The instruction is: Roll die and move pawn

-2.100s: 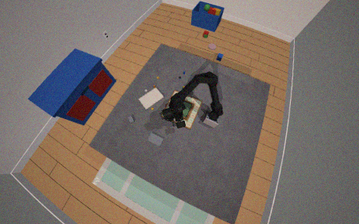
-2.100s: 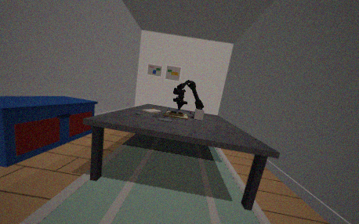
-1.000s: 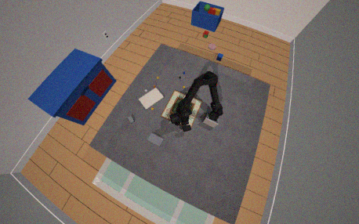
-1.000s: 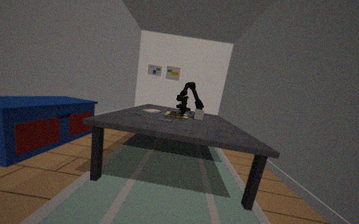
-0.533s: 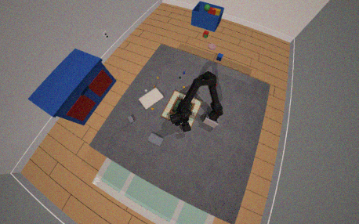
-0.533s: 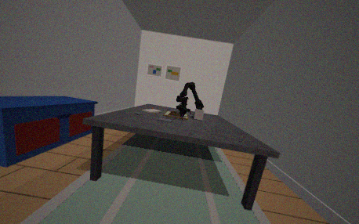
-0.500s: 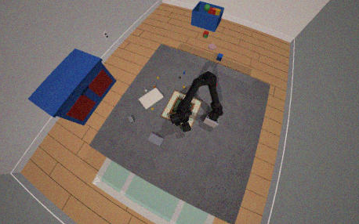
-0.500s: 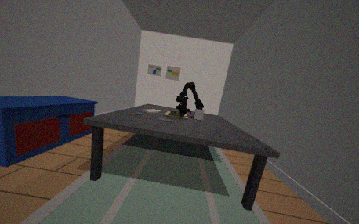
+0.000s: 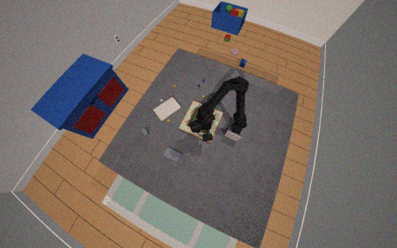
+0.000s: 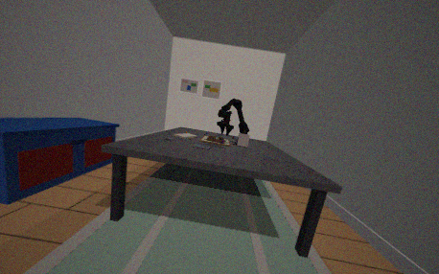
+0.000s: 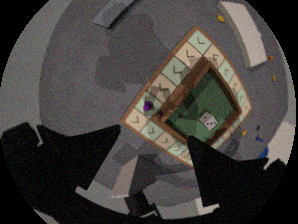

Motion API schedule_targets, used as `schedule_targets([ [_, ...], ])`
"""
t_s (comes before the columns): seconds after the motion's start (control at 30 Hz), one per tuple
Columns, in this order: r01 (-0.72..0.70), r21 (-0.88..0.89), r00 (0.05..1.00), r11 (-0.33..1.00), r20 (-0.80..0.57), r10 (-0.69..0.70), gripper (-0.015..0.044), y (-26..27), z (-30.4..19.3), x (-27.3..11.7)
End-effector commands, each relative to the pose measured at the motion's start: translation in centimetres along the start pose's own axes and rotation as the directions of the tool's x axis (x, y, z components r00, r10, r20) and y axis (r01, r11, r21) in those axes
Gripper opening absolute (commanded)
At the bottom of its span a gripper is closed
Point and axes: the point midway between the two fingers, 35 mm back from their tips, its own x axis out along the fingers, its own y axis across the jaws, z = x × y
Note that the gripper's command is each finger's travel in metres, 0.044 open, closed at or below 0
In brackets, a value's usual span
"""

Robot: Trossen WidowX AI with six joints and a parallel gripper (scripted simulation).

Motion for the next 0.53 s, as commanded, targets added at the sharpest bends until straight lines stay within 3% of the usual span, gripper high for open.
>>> schedule_targets([
  [0.0,-0.006,0.197,1.000,0.980,0.009,0.004,0.0440,-2.4,-2.3,-2.8],
  [0.2,-0.006,0.509,1.000,0.861,0.006,0.003,0.0440,-6.1,-7.3,-6.1],
  [0.23,-0.014,0.402,1.000,0.916,0.019,0.007,0.0440,-4.9,-5.1,-5.3],
  [0.5,-0.014,0.402,1.000,0.916,0.019,0.007,0.0440,-4.9,-5.1,-5.3],
])
